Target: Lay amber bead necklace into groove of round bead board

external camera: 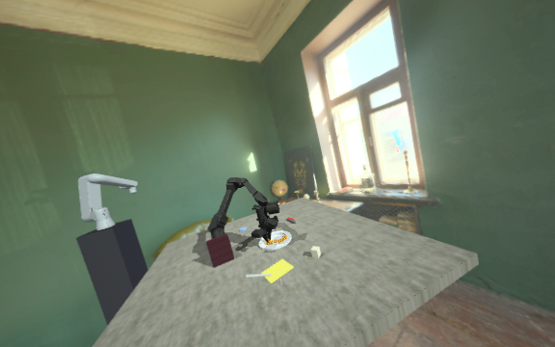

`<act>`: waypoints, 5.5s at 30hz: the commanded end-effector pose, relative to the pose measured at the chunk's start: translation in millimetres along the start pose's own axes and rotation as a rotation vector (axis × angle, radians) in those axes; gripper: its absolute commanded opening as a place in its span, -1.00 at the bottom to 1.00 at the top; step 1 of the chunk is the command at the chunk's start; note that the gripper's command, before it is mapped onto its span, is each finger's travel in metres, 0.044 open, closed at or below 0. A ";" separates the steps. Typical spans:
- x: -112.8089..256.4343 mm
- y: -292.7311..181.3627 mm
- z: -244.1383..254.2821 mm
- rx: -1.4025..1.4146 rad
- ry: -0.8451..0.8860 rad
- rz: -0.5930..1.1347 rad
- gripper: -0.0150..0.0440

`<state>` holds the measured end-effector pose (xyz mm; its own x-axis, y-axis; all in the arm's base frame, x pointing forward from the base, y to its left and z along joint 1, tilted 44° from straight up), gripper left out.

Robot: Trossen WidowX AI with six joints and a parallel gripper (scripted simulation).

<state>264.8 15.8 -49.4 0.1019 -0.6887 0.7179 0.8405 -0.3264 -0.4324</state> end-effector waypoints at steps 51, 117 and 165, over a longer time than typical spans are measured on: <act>-0.2 -20.3 32.2 0.008 -0.004 -0.002 1.00; -10.1 49.0 23.3 0.035 -0.003 -0.007 0.36; -11.3 49.1 24.0 0.043 -0.008 -0.010 -0.49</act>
<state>317.7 22.6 -66.2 0.0979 -0.6770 0.7294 0.8638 -0.3062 -0.4001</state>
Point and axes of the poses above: the point midway between the two fingers, 35 mm back from their tips, its own x axis back along the fingers, its own z axis across the jaws, y = z × x, the point moved 3 cm from there along x, back along the fingers, and after that the axes turned 12 degrees about x, right-handed, at the moved point
